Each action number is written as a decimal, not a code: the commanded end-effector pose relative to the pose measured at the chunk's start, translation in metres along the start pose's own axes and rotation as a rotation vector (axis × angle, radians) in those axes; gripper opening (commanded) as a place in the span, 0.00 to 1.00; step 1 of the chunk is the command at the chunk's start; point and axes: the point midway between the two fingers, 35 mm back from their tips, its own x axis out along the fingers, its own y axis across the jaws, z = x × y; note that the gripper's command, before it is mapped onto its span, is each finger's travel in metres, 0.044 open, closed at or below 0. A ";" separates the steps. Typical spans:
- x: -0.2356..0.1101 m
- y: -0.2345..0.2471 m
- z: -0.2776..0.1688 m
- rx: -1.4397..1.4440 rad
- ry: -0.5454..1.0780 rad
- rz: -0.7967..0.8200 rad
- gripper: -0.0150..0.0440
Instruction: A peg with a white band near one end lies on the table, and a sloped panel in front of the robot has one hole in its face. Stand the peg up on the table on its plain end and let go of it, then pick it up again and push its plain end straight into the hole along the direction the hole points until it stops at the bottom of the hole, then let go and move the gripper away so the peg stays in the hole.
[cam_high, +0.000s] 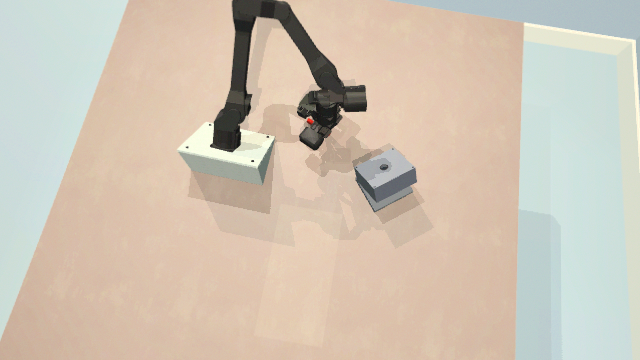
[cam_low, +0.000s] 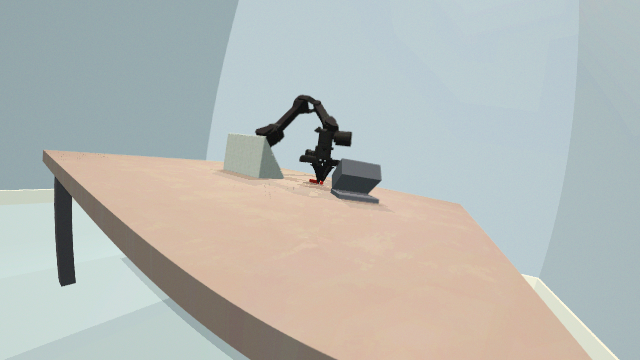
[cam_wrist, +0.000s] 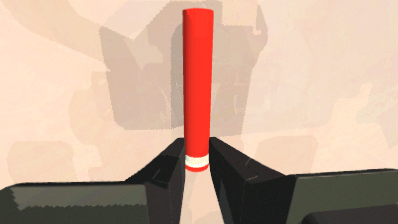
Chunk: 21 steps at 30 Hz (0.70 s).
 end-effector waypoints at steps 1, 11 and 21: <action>-0.001 0.003 0.003 0.007 0.034 0.007 0.34; -0.007 0.003 0.006 0.007 0.122 0.007 0.34; -0.012 0.002 0.011 0.007 0.209 0.007 0.34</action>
